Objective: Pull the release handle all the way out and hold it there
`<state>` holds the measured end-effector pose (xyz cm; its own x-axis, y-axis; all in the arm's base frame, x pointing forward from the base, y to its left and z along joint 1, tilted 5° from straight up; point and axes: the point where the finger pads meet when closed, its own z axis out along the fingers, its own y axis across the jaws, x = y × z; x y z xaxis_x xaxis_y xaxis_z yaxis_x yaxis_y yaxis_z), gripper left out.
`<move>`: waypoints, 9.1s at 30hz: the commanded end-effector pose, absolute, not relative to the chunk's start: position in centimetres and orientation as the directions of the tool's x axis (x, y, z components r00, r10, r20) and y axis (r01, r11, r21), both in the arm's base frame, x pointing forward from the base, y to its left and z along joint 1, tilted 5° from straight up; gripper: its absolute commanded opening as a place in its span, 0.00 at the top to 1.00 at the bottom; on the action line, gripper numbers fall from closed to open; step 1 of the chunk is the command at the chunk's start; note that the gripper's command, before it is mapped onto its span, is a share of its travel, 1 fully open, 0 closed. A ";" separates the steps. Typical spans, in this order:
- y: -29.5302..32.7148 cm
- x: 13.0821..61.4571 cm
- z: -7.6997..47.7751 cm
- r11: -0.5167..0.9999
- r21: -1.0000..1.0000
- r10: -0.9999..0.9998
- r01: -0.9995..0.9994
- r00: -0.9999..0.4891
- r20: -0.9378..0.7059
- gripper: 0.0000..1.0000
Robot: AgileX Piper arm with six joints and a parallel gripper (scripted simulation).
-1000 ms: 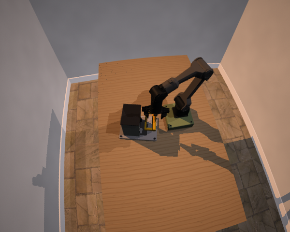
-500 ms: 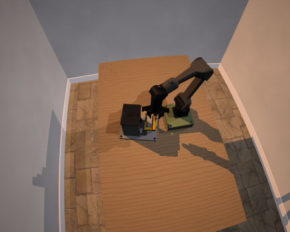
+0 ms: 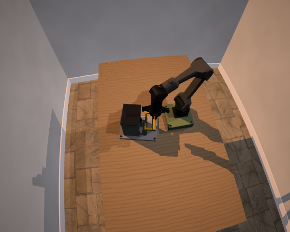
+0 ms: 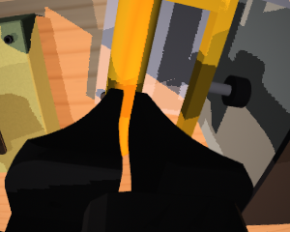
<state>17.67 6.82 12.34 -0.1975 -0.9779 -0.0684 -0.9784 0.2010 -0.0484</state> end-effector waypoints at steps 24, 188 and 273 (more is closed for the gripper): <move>6.8 17.8 12.4 0.200 -0.049 -0.978 -0.979 -0.197 -0.067 0.33; 6.9 17.8 10.1 0.200 -0.048 -0.978 -0.979 -0.197 -0.067 0.33; 7.1 17.9 7.3 0.200 -0.046 -0.978 -0.979 -0.197 -0.066 0.33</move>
